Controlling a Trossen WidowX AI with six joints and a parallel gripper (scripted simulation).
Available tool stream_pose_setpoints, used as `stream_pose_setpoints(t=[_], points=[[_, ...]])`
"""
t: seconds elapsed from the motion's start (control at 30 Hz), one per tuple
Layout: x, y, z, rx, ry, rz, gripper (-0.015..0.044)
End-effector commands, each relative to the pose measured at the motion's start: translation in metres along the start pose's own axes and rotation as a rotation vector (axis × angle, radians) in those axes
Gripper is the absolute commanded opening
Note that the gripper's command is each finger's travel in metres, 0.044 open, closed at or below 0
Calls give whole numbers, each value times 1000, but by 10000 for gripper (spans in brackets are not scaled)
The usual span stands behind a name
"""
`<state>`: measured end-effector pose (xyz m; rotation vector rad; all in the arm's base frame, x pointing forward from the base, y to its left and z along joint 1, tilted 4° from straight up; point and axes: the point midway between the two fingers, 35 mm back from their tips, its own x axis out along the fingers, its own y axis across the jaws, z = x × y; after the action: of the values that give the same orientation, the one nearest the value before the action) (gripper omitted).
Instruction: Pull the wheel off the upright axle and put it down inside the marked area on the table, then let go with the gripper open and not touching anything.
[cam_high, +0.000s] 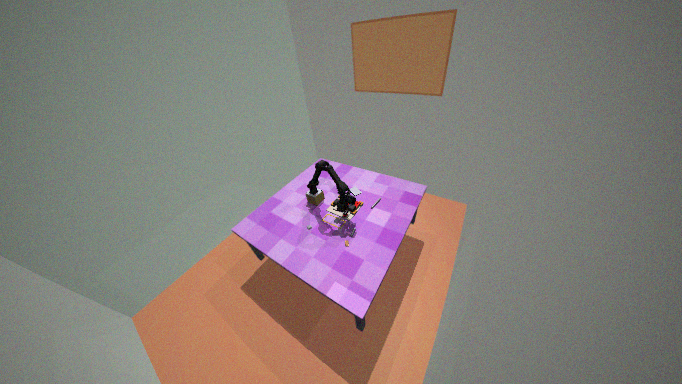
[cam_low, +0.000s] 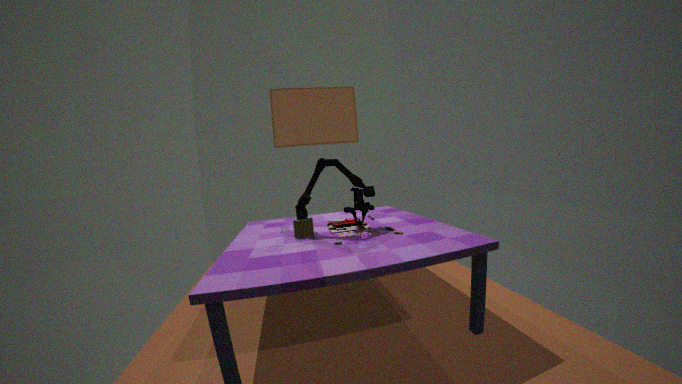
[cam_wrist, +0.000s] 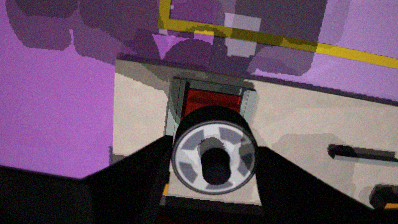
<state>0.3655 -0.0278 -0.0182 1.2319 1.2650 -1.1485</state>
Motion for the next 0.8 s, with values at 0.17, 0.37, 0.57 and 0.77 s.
stream_pose_setpoints(t=[0.17, 0.37, 0.57, 0.77], points=[[-16, -1, 0, 2, -1, 10, 0], [-18, -1, 0, 3, -1, 11, 0], [-20, -1, 0, 3, -1, 11, 0], [-22, -1, 0, 3, -1, 12, 0]])
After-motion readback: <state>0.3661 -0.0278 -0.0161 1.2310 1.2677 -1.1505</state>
